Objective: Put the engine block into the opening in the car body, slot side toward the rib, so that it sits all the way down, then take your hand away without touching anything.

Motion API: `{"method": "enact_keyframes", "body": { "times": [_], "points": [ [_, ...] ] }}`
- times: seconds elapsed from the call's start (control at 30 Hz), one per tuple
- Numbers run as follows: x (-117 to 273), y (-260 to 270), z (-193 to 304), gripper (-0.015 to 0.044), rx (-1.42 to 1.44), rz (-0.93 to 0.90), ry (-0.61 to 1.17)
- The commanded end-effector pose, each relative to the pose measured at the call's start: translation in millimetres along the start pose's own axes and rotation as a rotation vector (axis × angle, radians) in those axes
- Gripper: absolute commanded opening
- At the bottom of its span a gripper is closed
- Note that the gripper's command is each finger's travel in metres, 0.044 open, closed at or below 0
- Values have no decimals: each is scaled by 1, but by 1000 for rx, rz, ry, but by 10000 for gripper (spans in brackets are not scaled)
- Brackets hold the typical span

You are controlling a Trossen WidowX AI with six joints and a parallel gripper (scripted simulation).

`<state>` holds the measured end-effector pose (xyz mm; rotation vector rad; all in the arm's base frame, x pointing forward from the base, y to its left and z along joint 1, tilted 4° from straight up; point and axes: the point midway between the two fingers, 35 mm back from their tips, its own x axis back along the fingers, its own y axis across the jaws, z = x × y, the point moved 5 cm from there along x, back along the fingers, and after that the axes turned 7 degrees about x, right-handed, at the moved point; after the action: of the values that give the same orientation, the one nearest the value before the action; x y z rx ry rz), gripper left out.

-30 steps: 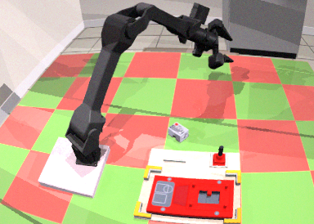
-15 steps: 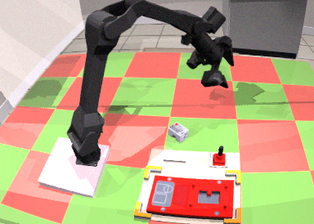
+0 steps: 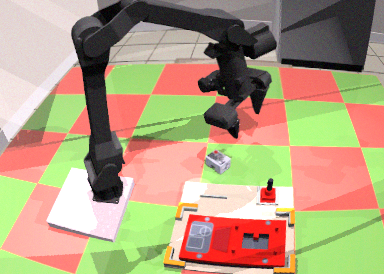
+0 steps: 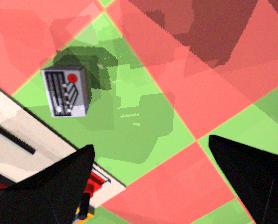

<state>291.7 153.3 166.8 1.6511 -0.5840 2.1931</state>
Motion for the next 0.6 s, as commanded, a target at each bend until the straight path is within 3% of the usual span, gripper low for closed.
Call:
{"method": "enact_keyframes", "body": {
  "times": [0.0, 0.3, 0.57],
  "points": [
    [9, 37, -11, 440, -68, -82, -105],
    [16, 58, -20, 440, -109, -129, -163],
    [-18, 62, -26, 440, -109, -129, -163]
  ]
}}
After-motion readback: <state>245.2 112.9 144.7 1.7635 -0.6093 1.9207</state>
